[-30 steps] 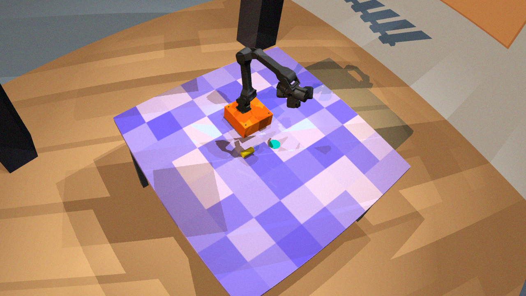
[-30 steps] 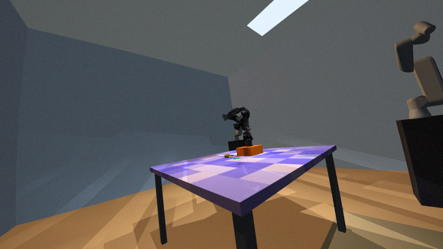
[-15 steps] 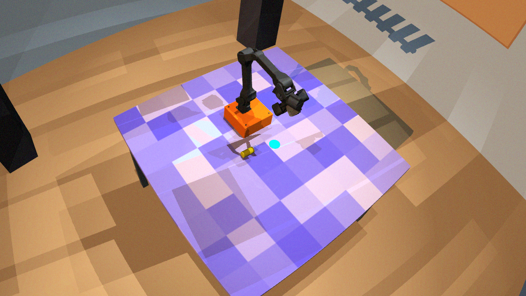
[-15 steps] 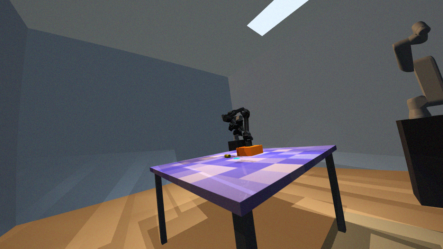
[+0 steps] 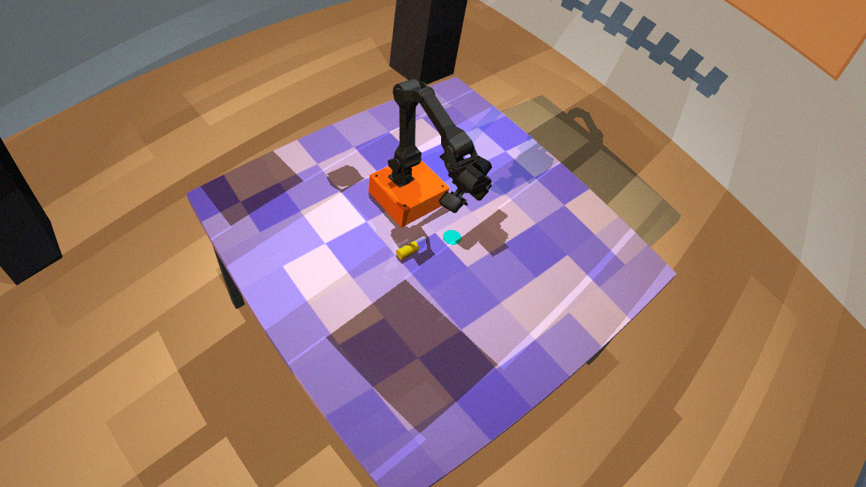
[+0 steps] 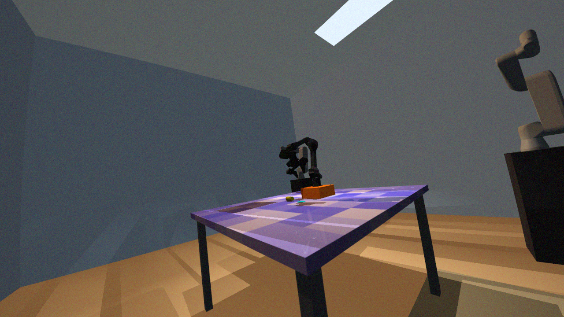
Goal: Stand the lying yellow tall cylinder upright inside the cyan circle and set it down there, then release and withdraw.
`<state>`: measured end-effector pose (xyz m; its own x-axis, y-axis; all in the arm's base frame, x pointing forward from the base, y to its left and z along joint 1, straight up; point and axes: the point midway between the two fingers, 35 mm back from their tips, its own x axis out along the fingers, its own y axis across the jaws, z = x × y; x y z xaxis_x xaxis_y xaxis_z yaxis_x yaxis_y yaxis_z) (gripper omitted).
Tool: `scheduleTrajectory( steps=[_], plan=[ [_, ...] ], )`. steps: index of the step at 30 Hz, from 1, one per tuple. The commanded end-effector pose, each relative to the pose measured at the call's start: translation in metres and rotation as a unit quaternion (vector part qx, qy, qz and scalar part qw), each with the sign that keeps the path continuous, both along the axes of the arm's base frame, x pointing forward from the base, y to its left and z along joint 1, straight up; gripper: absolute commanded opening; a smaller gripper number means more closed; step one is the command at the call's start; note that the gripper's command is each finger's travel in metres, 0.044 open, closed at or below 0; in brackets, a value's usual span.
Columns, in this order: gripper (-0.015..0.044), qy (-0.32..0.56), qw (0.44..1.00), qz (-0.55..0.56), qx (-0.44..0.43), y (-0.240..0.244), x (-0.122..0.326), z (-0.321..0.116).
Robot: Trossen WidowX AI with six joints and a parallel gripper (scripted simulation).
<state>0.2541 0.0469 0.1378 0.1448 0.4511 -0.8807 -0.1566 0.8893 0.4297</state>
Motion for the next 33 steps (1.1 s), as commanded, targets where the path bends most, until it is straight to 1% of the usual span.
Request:
scheduleTrajectory(
  steps=[1, 12, 23, 33],
  plan=[
    [0.0309, -0.095, 0.951, 0.254, -0.147, -0.072, -0.005, -0.029],
    [0.0309, -0.109, 0.868, 0.435, -0.214, -0.12, -0.019, -0.044],
    [0.0309, -0.094, 0.752, 0.608, -0.237, -0.164, -0.042, -0.056],
    [0.0309, -0.093, 0.748, 0.612, -0.237, -0.165, -0.042, -0.056]
  ],
)
